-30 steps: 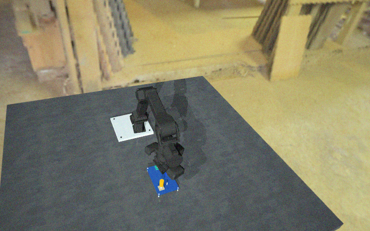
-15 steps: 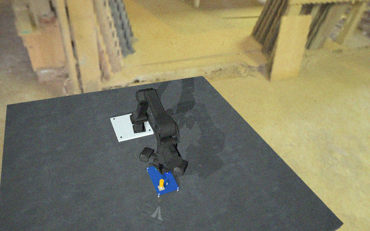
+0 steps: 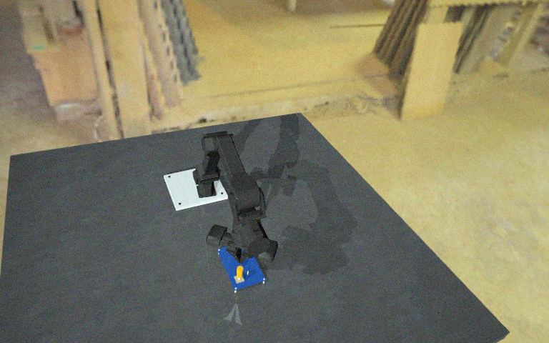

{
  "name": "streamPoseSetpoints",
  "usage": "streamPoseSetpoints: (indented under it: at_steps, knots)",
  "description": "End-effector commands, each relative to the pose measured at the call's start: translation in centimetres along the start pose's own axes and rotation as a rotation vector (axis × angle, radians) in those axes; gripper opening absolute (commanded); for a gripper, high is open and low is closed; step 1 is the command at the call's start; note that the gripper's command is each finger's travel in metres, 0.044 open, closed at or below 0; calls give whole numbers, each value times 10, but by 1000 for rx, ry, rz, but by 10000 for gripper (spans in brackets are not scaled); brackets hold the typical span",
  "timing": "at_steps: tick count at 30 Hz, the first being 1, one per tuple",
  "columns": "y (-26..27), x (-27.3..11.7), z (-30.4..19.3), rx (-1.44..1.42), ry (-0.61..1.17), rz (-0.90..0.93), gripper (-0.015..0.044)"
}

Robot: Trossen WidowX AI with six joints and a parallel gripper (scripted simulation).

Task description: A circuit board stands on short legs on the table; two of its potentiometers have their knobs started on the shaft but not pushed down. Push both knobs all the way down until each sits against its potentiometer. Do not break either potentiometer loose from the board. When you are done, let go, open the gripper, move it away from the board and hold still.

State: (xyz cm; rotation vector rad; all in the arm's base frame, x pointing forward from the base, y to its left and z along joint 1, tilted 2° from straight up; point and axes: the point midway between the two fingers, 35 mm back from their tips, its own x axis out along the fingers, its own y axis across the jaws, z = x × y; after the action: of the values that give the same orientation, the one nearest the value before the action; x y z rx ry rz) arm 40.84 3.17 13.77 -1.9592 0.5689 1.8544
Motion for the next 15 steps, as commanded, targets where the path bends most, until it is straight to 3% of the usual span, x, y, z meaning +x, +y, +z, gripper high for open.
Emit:
streamPoseSetpoints:
  at_steps: [1, 15]
  knots:
    - [0, 3, 0, -6, 2, -4, 0]
    - [-1, 23, 0, -6, 2, -4, 0]
